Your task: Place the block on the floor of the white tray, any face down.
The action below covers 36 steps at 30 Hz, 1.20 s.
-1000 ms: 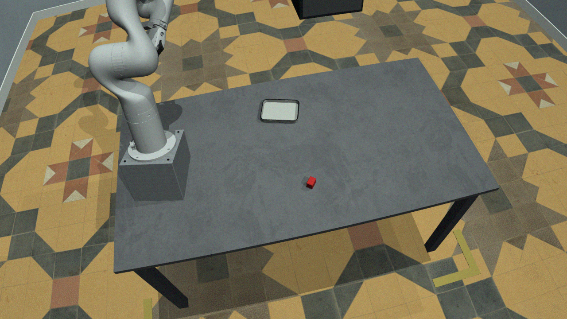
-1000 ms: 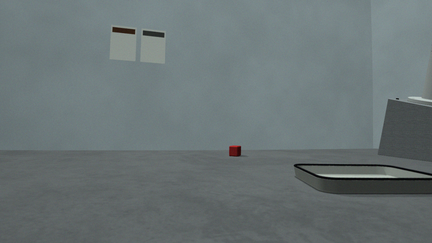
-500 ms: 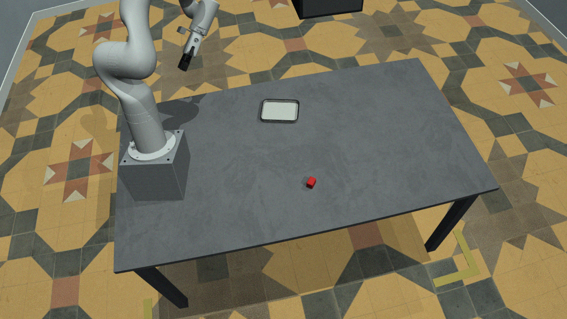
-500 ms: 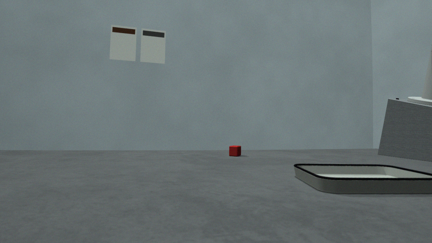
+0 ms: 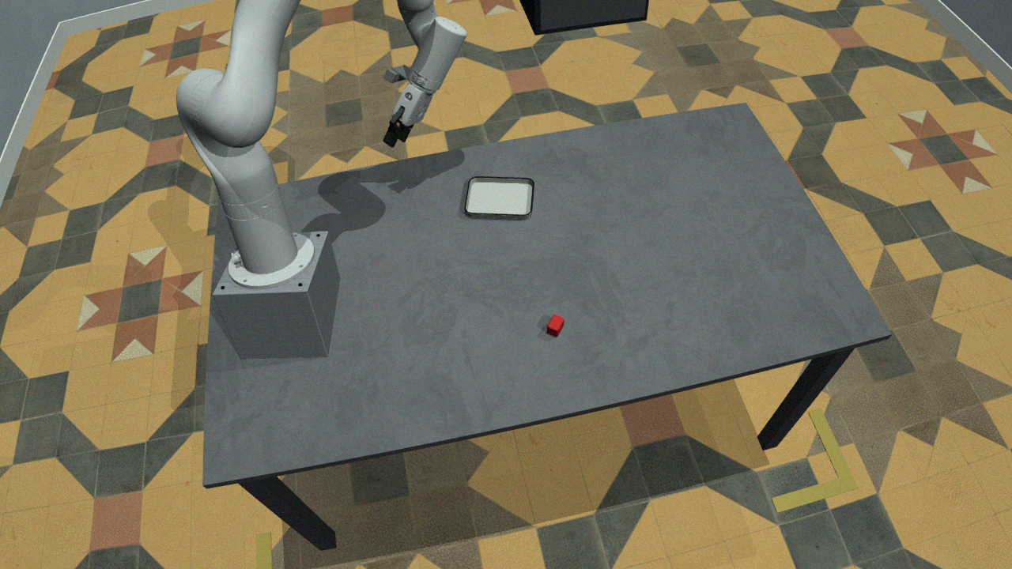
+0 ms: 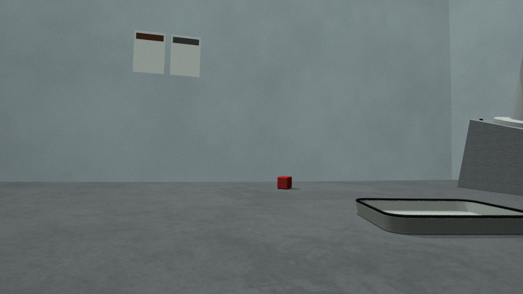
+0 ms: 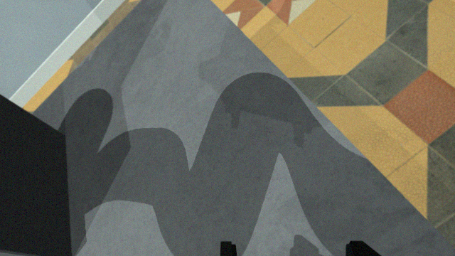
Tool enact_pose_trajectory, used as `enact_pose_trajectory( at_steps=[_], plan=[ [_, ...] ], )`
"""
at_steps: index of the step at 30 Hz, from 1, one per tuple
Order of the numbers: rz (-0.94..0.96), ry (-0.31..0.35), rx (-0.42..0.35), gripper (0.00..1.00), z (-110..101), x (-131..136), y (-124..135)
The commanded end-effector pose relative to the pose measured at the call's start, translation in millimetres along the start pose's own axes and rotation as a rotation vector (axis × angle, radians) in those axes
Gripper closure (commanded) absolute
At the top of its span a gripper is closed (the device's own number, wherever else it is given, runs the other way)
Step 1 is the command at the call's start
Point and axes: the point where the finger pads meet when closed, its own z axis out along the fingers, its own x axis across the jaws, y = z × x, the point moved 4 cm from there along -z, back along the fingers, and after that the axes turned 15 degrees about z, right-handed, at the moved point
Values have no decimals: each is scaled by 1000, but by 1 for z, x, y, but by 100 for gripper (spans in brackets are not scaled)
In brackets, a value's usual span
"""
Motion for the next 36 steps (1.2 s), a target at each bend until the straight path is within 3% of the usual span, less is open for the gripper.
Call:
enact_pose_trajectory(
  at_steps=[1, 2, 6, 7, 8, 9, 12, 14, 15, 16, 17, 20, 21, 23, 24, 29, 31, 32, 36],
  plan=[
    [161, 94, 39, 40, -11, 29, 62],
    [285, 154, 65, 40, -13, 26, 78],
    [286, 154, 65, 40, -21, 45, 126],
    [411, 212, 92, 40, -22, 39, 141],
    [411, 212, 92, 40, -24, 43, 153],
    [516, 258, 113, 40, -24, 38, 167],
    [534, 266, 117, 40, -29, 45, 205],
    [534, 266, 117, 40, -29, 45, 205],
    [654, 317, 142, 40, -30, 41, 244],
    [654, 317, 142, 40, -31, 42, 253],
    [769, 364, 165, 40, -30, 34, 261],
    [769, 364, 165, 40, -32, 35, 300],
    [880, 407, 187, 40, -30, 26, 312],
    [880, 407, 187, 40, -31, 24, 338],
    [983, 446, 207, 40, -30, 16, 350],
    [1080, 480, 226, 40, -26, -2, 412],
    [1080, 480, 226, 40, -26, -2, 412],
    [1167, 511, 242, 40, -22, -17, 448],
    [1315, 560, 270, 40, -15, -40, 484]
  ],
)
